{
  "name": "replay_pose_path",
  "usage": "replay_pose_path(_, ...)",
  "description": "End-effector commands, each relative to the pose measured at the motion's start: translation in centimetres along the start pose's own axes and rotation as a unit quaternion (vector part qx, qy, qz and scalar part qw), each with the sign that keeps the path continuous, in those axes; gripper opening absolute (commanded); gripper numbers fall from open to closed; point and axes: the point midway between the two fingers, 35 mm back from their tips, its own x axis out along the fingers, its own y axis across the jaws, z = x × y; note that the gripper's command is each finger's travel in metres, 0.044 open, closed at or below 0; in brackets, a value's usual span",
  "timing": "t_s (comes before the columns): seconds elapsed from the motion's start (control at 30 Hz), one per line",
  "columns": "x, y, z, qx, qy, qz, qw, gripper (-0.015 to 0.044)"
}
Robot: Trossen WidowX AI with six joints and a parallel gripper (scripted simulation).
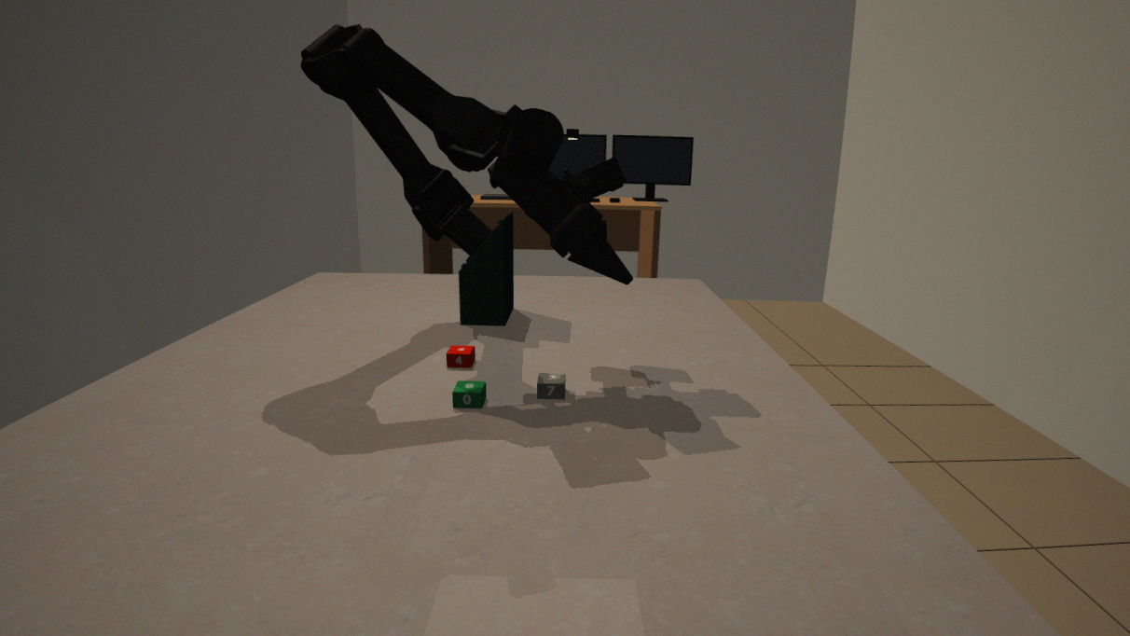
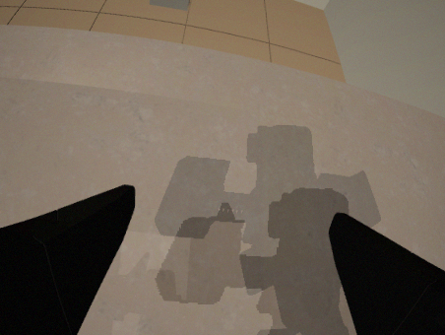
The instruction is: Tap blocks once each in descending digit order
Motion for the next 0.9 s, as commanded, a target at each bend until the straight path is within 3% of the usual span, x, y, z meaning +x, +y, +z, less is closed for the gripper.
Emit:
replay_pose_path(0.0,-5.5,0.2,-6.0,0.374,0.206,-0.026,0.904,0.0400)
replay_pose_path(0.73,-14.9,0.6,-11.7,0.636,0.343,-0.218,0.656,0.0400)
replay_pose_path(0.87,-15.3,0.5,-11.8,0.641,0.345,-0.227,0.647,0.0400)
